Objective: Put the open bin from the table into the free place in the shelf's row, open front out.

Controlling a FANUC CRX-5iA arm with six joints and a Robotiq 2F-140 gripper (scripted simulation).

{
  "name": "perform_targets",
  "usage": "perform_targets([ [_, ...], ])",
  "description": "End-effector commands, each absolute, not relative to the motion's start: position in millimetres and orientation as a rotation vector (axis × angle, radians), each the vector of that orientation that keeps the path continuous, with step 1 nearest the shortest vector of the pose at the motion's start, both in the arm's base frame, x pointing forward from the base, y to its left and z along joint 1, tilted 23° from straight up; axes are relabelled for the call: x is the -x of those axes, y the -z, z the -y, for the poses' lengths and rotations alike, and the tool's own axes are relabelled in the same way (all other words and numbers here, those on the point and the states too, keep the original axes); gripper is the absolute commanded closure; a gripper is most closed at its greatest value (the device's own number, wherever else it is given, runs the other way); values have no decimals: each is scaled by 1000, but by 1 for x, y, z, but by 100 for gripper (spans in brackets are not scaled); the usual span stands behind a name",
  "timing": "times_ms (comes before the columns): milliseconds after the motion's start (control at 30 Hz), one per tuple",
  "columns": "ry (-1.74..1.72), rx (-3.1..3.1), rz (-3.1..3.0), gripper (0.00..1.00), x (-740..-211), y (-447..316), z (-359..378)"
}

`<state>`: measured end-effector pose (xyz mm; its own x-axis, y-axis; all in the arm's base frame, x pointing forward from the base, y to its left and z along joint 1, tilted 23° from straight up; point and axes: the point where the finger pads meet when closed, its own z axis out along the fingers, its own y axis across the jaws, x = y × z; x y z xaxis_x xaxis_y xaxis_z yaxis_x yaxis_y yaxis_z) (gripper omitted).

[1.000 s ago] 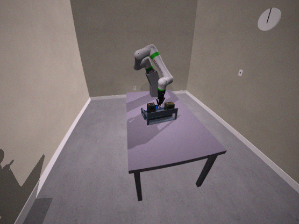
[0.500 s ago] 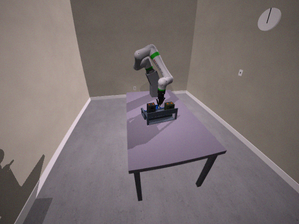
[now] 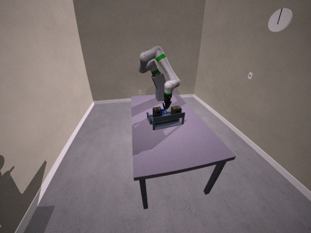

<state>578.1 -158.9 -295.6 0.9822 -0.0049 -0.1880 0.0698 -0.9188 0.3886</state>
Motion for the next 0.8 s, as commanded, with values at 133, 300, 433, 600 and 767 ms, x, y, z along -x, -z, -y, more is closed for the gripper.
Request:
perform_targets([
  [133, 259, -2724, -47, 100, -578, 295, 159],
  [300, 255, -2725, -47, 100, -578, 296, 159],
  [433, 252, -2725, -48, 100, -578, 296, 159],
  [600, 240, -2726, -50, 100, -578, 296, 159],
  [767, 227, -2727, -53, 100, -577, 297, 160],
])
